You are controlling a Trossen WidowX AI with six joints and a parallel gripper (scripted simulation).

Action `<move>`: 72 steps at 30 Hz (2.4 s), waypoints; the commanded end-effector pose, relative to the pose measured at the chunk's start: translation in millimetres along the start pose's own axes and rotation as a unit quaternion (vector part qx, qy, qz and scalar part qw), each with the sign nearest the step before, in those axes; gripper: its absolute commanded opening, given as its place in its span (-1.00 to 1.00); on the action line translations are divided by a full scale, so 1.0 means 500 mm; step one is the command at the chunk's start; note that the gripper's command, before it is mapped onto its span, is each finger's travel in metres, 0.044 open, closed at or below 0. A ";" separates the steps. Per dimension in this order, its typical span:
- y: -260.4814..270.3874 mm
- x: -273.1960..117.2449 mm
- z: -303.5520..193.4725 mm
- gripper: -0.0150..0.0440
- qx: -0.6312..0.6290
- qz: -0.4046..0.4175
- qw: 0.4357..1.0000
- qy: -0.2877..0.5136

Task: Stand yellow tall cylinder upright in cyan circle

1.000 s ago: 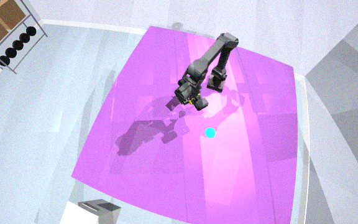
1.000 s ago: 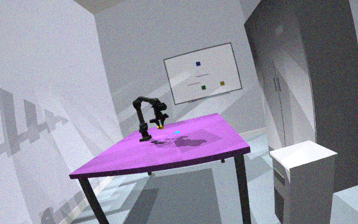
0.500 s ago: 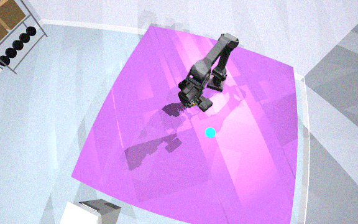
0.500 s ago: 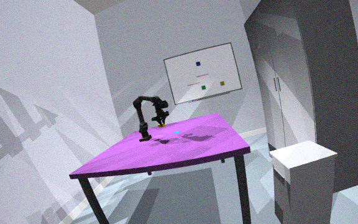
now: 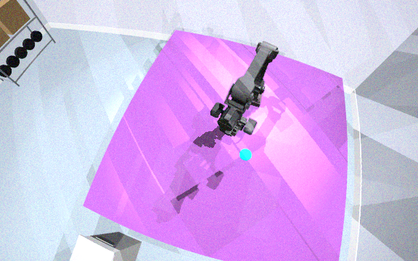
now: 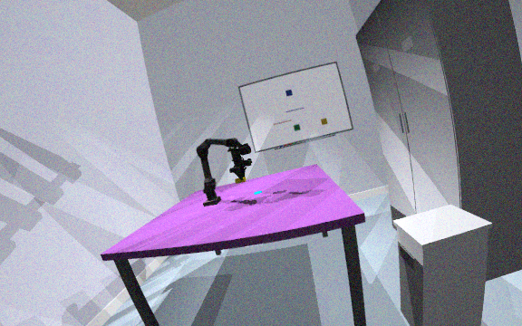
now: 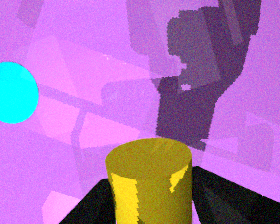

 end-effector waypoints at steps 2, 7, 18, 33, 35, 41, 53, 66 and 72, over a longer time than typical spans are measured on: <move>0.025 -0.003 0.020 -0.14 -0.058 0.003 0.998 -0.003; 0.045 -0.006 0.034 -0.14 -0.103 0.004 0.995 -0.004; 0.093 -0.012 0.061 -0.14 -0.222 0.005 0.975 -0.002; 0.165 -0.019 0.091 -0.14 -0.380 0.008 0.925 0.002; 0.175 -0.020 0.094 -0.14 -0.401 0.009 0.916 0.002; 0.206 -0.022 0.103 -0.14 -0.460 0.010 0.888 0.003; 0.215 -0.015 0.111 -0.14 -0.472 0.016 0.881 -0.012; 0.208 0.006 0.124 -0.14 -0.450 0.032 0.891 -0.056; 0.204 0.015 0.130 -0.14 -0.440 0.039 0.894 -0.077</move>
Point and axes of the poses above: the point midway between the two fingers, 35 mm back from their tips, its own x axis out along the fingers, its own y axis across the jaws, z = x × y, the point moved 6 cm from there along -x, back along the fingers, and after that the axes turned 12 degrees about -x, right-handed, at the moved point
